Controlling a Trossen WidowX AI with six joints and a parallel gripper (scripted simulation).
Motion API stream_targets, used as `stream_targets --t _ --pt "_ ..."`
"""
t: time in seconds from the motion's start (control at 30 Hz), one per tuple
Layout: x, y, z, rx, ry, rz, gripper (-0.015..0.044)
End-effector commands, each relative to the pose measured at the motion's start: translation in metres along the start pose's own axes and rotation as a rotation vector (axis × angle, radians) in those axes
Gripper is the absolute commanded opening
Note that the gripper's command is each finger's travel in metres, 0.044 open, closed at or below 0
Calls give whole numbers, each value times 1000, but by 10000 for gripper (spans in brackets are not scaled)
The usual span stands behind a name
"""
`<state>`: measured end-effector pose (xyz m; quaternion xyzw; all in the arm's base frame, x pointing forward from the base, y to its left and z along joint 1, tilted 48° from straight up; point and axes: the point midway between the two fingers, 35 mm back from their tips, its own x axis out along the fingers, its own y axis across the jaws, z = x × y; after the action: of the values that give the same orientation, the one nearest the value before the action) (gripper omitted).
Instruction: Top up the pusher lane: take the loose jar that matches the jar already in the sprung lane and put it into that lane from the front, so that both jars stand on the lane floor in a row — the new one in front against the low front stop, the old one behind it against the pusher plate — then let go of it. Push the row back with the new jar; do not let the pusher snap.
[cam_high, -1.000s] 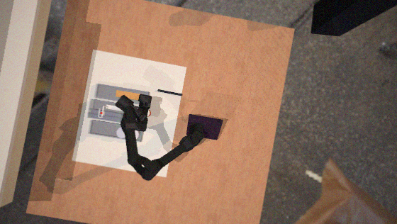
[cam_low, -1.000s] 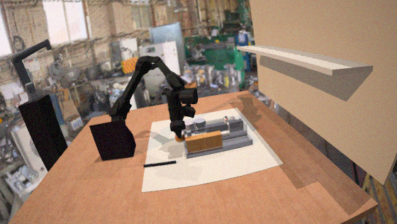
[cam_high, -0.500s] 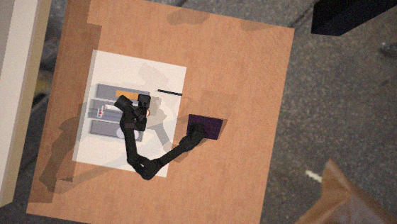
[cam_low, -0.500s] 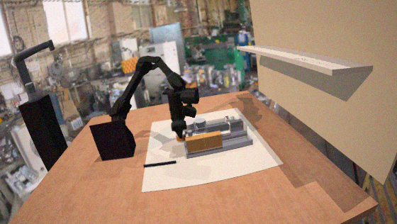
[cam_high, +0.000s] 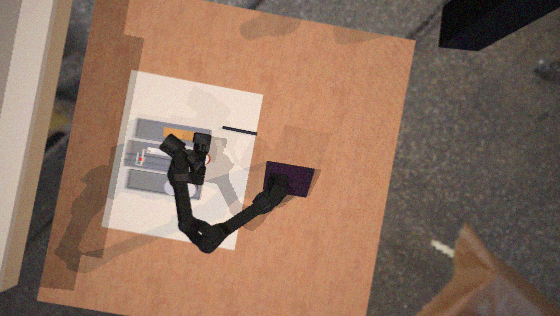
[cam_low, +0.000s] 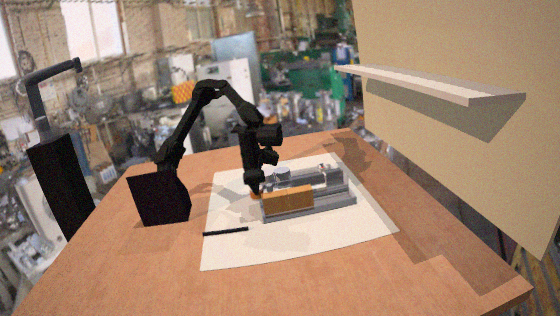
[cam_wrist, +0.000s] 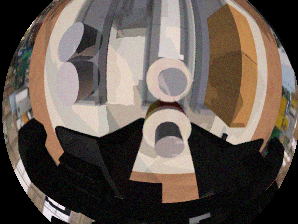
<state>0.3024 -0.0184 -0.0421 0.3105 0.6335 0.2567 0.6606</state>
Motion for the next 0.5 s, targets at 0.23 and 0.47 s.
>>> stream_targets --t 0.23,0.47 --pt "-2 1 10 -10 -18 2 0" --pt "-2 1 13 -10 -18 2 0"
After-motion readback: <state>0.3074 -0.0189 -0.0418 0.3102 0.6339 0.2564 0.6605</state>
